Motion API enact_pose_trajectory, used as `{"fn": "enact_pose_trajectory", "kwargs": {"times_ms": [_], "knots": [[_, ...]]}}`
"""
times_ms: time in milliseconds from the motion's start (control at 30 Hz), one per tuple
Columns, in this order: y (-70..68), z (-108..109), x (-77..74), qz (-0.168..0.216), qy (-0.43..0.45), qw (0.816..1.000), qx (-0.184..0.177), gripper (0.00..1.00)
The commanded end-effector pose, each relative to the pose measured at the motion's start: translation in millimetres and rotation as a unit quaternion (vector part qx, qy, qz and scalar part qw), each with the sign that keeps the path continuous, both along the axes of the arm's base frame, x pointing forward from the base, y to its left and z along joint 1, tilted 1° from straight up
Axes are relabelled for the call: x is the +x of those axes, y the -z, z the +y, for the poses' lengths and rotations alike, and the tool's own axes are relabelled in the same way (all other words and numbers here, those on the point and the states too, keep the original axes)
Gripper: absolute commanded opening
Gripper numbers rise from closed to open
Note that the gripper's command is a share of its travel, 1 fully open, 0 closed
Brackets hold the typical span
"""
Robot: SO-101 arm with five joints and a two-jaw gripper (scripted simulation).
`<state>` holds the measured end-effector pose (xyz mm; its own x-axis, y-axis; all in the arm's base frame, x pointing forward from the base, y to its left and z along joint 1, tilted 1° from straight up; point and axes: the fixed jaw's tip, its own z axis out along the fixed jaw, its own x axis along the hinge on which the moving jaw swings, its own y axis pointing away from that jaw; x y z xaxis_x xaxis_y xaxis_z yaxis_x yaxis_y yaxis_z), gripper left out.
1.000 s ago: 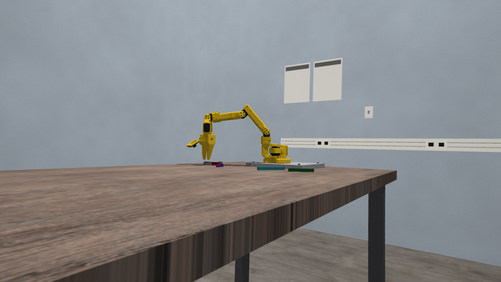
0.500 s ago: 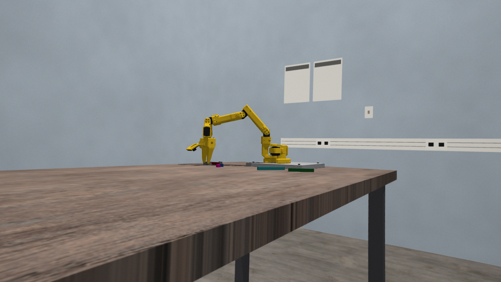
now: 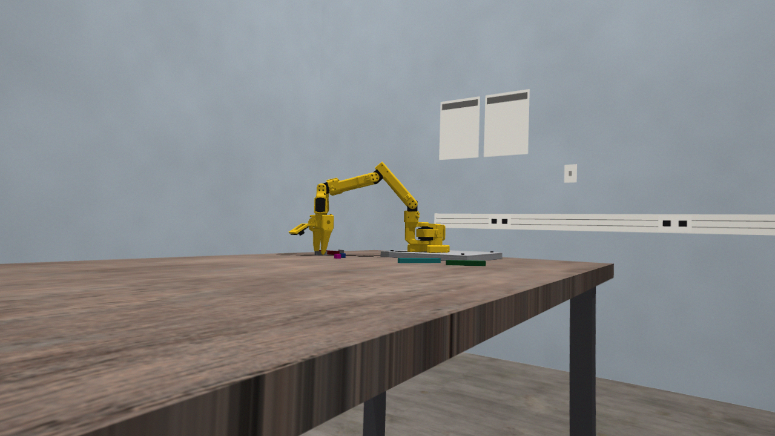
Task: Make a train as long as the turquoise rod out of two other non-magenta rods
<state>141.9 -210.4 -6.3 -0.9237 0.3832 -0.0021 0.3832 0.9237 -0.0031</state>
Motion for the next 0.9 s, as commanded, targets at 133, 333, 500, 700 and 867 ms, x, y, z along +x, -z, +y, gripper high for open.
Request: {"fn": "enact_pose_trajectory", "kwargs": {"times_ms": [133,333,500,700,867], "knots": [[6.6,5.2,-1.1,0.008,-0.001,1.0,0.013,0.19],[6.6,5.2,-1.1,0.008,-0.001,1.0,0.013,0.18],[6.6,5.2,-1.1,0.008,-0.001,1.0,0.013,0.17],[6.6,5.2,-1.1,0.008,-0.001,1.0,0.013,0.15],[6.6,5.2,-1.1,0.008,-0.001,1.0,0.013,0.12]]}}
